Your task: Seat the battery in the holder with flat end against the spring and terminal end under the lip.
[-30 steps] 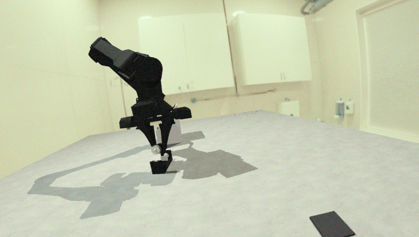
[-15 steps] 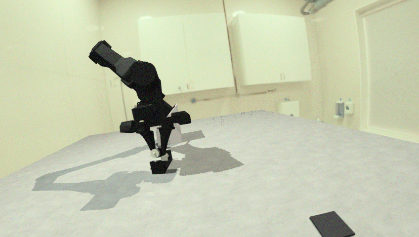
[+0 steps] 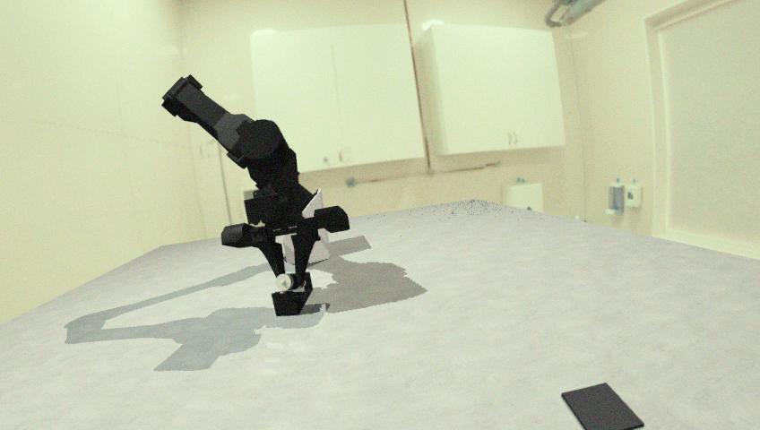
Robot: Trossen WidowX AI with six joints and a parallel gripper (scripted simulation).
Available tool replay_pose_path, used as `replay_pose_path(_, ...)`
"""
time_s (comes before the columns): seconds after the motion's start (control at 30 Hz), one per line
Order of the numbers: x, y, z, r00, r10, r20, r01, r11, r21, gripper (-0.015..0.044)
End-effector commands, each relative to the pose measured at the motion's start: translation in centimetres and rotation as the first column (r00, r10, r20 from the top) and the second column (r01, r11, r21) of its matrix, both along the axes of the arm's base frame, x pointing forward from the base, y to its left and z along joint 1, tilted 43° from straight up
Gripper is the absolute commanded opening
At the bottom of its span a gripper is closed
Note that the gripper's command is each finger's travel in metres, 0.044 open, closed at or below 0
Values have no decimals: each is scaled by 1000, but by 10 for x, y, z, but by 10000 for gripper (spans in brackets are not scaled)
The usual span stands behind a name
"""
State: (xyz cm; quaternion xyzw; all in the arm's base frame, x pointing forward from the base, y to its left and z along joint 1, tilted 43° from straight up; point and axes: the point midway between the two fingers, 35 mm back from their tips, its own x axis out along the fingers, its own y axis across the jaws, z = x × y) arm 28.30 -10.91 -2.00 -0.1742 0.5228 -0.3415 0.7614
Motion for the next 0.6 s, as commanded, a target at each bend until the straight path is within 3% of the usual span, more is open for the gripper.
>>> replay_pose_path(0.0,-2,-1,-2,1000,14,8,-14,1000,-7,77)
replay_pose_path(0.57,-7,-4,-5,995,78,66,-75,997,-36,77)
